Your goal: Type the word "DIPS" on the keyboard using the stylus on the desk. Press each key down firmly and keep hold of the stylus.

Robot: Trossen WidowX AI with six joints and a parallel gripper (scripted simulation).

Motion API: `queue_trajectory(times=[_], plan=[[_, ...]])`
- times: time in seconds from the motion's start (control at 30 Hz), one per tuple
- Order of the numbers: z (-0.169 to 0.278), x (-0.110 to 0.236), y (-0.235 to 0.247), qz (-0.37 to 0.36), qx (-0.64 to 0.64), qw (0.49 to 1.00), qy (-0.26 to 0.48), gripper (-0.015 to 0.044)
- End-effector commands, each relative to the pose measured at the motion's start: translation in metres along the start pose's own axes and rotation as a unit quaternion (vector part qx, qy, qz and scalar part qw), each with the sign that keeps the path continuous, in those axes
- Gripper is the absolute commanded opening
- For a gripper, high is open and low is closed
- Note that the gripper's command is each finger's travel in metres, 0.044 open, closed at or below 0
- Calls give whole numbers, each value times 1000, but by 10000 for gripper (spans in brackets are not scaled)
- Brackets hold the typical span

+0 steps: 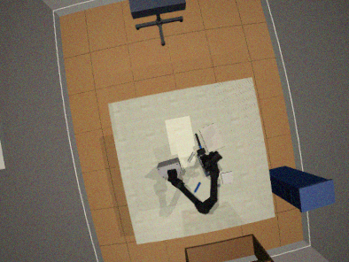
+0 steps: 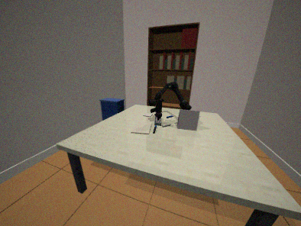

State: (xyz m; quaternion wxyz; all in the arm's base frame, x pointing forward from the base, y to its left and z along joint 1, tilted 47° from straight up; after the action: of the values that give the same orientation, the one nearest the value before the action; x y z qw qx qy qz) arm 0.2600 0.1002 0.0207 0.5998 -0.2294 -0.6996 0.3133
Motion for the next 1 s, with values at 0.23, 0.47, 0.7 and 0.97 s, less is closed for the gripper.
queue_trajectory(times=[0.23, 0.47, 0.7, 0.97], plan=[[-15, 0, -63, 5, -1, 1000, 0, 0], [-16, 0, -66, 5, -1, 1000, 0, 0], [-30, 1, -128, 6, -1, 1000, 0, 0], [-30, 1, -128, 6, -1, 1000, 0, 0]])
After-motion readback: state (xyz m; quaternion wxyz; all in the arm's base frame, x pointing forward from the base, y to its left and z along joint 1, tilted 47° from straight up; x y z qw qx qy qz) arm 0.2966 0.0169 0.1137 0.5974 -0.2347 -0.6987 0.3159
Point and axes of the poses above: the point midway between the two fingers, 35 mm back from their tips, its own x axis back along the fingers, its own y axis across the jaws, z = x × y, the point moved 8 cm from there along x, back along the fingers, and after that the axes turned 13 degrees about -x, right-handed, at the moved point
